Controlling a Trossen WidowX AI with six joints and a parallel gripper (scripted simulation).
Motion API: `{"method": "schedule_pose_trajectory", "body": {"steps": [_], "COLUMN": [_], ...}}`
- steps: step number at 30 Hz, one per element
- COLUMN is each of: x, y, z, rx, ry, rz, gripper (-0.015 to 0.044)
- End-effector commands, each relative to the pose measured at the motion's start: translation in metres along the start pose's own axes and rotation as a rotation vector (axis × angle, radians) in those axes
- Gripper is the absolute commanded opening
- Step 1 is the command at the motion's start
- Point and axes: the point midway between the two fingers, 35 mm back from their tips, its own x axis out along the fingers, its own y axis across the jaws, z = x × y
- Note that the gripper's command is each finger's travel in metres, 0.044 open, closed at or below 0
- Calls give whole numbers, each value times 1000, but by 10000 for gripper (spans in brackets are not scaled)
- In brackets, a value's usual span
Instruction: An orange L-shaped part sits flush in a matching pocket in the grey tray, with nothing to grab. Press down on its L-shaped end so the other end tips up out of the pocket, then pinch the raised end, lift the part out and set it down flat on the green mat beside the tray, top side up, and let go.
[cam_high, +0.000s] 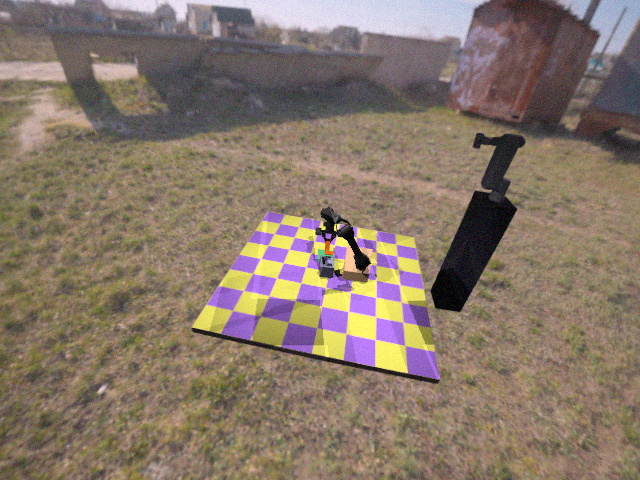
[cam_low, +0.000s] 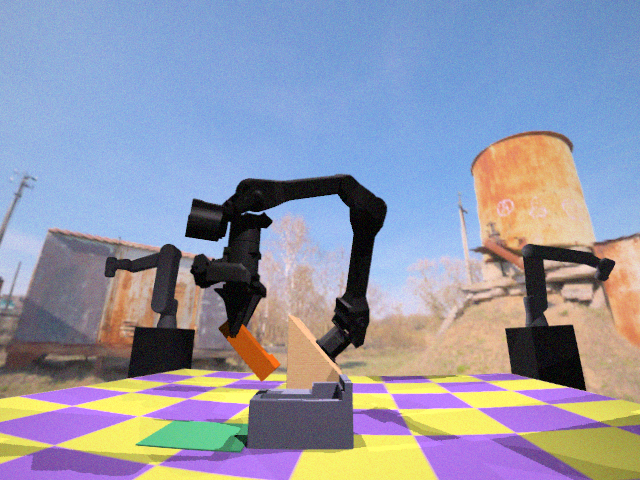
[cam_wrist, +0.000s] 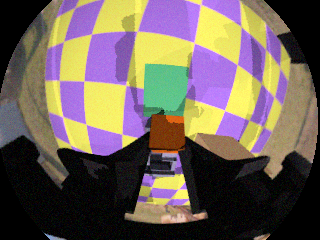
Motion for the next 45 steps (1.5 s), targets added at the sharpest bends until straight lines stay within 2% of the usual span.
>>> {"method": "schedule_pose_trajectory", "body": {"steps": [1, 12, 45], "x": [0, -1, 41], "y": [-1, -6, -5], "z": [19, 65, 66], "rx": [-7, -7, -8], "ry": [-5, -9, -8], "rz": [-1, -1, 0], "gripper": [0, 0, 0]}}
